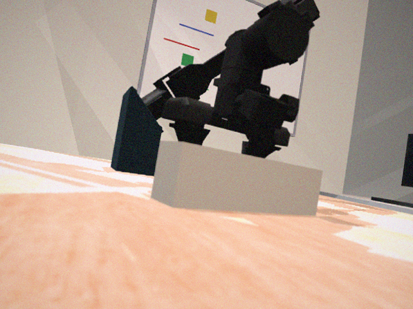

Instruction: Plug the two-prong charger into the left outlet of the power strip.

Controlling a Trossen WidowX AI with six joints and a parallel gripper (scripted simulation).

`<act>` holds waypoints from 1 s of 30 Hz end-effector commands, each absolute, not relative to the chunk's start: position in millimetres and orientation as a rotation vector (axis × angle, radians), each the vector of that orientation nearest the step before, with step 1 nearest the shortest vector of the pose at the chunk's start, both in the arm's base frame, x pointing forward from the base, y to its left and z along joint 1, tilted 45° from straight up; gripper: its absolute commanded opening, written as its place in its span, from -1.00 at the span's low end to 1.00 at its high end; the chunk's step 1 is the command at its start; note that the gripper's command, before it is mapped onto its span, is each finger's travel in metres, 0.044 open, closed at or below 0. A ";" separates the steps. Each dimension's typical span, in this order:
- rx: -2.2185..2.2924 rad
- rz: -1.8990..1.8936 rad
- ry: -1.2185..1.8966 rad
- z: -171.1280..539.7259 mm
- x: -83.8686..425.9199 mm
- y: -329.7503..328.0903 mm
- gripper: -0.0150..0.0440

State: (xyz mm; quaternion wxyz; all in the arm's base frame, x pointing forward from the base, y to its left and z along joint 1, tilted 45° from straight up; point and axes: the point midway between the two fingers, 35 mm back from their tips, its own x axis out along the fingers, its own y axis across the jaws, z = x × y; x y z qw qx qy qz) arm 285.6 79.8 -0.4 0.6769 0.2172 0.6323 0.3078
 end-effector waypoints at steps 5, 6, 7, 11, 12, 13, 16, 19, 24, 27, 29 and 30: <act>0.485 0.695 1.412 -0.3 275.5 79.2 1.00; 0.485 0.695 1.412 -0.6 274.4 79.2 1.00; 0.485 0.695 1.412 -0.8 273.3 79.1 1.00; 0.485 0.695 1.412 -1.7 268.8 79.0 1.00; 0.485 0.695 1.412 -2.0 267.7 79.0 1.00; 0.485 0.695 1.413 -2.2 266.6 78.9 1.00; 0.485 0.695 1.413 -2.9 263.2 78.9 1.00; 0.485 0.695 1.413 -3.5 260.6 78.8 1.00; 0.568 0.551 1.278 14.1 271.7 61.8 1.00; 0.642 0.442 1.144 30.8 275.1 46.6 1.00; 0.692 0.377 1.051 42.1 275.9 36.7 1.00; 0.717 0.347 1.003 47.8 275.8 31.8 1.00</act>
